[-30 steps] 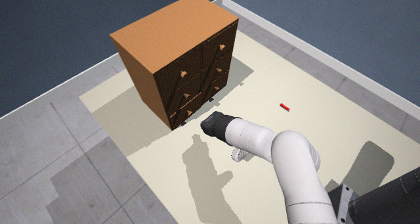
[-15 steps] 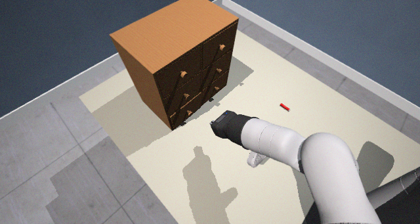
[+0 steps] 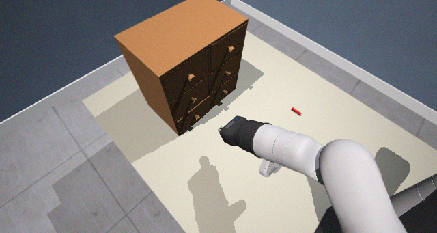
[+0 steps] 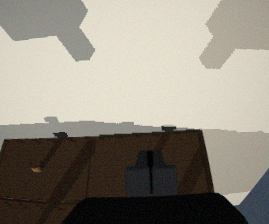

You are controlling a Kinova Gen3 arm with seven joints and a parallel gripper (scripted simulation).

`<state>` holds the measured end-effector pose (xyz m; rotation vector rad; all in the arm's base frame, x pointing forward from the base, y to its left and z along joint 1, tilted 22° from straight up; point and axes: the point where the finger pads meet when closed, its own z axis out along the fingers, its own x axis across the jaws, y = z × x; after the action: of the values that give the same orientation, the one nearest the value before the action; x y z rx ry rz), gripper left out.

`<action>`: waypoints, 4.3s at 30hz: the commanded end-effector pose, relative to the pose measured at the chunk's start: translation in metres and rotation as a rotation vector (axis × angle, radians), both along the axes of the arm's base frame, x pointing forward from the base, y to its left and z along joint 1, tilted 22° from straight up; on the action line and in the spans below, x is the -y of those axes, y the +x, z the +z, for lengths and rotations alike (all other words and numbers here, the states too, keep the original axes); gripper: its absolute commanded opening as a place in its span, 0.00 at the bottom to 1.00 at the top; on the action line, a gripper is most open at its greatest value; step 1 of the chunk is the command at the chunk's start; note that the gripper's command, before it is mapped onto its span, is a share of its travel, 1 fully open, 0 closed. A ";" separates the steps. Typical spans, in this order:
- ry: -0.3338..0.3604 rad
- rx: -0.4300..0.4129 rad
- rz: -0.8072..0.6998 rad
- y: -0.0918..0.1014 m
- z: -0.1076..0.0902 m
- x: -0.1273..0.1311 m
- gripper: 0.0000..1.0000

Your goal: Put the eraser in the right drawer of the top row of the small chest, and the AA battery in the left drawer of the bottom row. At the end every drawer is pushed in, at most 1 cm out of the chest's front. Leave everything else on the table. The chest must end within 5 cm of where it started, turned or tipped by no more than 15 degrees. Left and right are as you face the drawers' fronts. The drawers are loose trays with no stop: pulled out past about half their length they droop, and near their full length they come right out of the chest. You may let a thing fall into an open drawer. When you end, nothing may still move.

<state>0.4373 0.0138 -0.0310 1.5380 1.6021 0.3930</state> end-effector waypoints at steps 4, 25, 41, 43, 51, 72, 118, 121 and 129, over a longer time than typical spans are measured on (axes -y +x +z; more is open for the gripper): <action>-0.002 -0.002 -0.002 -0.001 0.003 -0.001 0.00; 0.004 -0.051 -0.021 -0.004 0.009 -0.003 0.00; 0.015 -0.152 -0.061 -0.012 0.021 -0.008 0.00; 0.016 -0.160 -0.065 -0.013 0.022 -0.009 0.00; 0.024 -0.232 -0.093 -0.019 0.030 -0.013 0.00; 0.044 -0.406 -0.162 -0.033 0.050 -0.021 0.00; 0.086 -0.746 -0.298 -0.062 0.088 -0.039 0.00; 0.089 -0.762 -0.304 -0.063 0.090 -0.040 0.00; 0.103 -0.785 -0.308 -0.064 0.091 -0.045 0.00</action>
<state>0.3720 0.0565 0.0574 2.1160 1.8799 -0.3601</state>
